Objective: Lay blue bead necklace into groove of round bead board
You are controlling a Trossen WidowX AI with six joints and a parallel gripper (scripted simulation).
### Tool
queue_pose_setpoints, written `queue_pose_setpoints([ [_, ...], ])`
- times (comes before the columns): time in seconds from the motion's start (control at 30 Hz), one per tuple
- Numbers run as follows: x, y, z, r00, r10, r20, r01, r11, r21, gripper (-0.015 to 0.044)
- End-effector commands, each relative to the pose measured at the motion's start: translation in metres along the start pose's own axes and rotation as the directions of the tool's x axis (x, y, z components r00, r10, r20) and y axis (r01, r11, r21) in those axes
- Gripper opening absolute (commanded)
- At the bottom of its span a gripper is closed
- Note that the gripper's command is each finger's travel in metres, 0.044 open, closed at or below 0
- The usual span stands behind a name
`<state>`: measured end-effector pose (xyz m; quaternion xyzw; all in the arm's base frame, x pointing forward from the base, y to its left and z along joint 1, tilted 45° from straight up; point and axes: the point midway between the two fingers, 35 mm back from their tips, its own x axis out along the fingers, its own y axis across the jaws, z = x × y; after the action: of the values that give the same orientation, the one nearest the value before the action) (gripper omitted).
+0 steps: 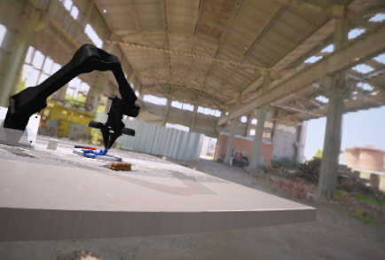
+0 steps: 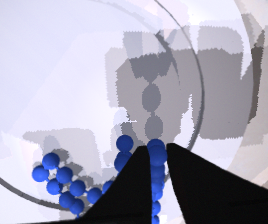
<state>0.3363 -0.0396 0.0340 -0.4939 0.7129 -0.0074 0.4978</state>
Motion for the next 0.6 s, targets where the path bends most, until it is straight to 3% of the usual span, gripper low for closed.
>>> queue_pose_setpoints([
  [0.0,0.001,0.0,0.004,1.0,0.003,0.002,-0.003,1.0,0.004,0.0],
  [0.57,0.022,0.0,0.004,1.0,0.002,0.001,-0.002,1.0,0.004,0.0],
])
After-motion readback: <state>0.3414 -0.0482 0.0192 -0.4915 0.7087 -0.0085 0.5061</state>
